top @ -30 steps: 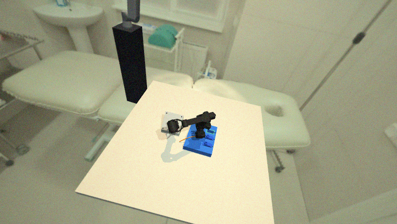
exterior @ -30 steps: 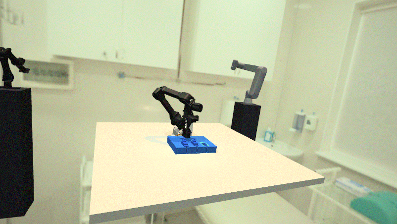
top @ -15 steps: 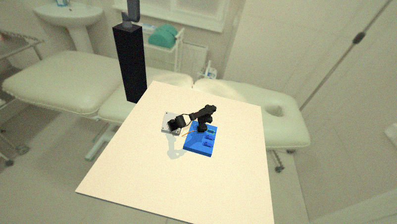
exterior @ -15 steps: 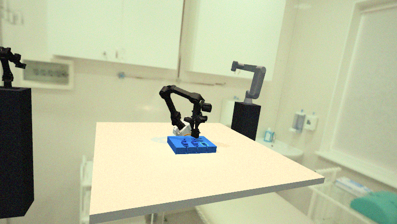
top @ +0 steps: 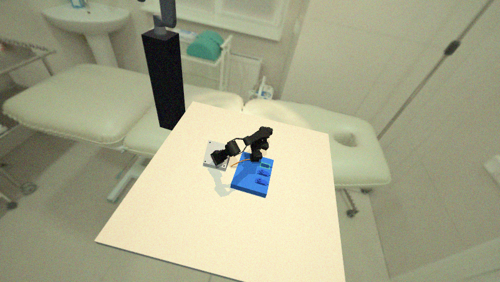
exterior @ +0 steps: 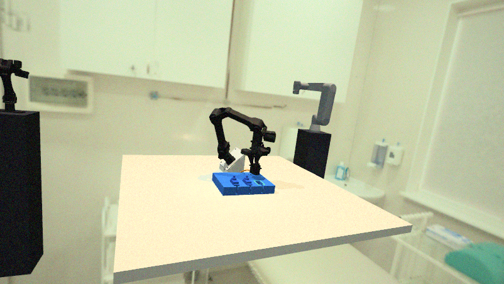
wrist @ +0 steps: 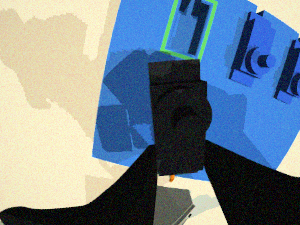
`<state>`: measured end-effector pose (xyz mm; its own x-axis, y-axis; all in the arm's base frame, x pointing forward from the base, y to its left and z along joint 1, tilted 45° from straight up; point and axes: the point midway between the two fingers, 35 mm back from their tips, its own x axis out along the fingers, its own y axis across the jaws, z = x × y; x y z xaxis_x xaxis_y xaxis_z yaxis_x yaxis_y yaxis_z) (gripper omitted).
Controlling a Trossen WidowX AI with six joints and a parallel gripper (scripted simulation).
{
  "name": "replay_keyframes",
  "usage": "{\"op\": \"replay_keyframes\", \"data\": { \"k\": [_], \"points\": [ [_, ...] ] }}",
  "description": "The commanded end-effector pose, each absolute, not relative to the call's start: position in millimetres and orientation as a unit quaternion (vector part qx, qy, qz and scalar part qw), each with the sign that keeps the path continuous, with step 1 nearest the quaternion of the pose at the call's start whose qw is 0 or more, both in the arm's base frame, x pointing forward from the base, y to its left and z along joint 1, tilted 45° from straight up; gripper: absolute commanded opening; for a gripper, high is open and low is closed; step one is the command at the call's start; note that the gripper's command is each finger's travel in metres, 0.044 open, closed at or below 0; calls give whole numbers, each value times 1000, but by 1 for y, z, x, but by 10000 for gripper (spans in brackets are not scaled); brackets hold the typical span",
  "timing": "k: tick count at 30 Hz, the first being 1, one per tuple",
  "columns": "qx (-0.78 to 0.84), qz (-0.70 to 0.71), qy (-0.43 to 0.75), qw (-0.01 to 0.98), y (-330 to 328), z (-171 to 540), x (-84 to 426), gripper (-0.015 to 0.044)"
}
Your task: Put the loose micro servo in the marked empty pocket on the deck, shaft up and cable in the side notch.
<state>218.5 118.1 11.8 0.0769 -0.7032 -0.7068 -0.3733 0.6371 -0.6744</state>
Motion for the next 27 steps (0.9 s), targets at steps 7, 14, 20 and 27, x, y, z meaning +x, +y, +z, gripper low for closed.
{"op": "replay_keyframes", "data": {
  "k": [7,14,20,27],
  "points": [
    [-473,-48,675,564,124,12,220,0],
    [-538,34,676,503,124,12,220,0],
    [-587,103,668,445,124,12,220,0],
    [-636,183,651,371,124,12,220,0]
  ]
}}
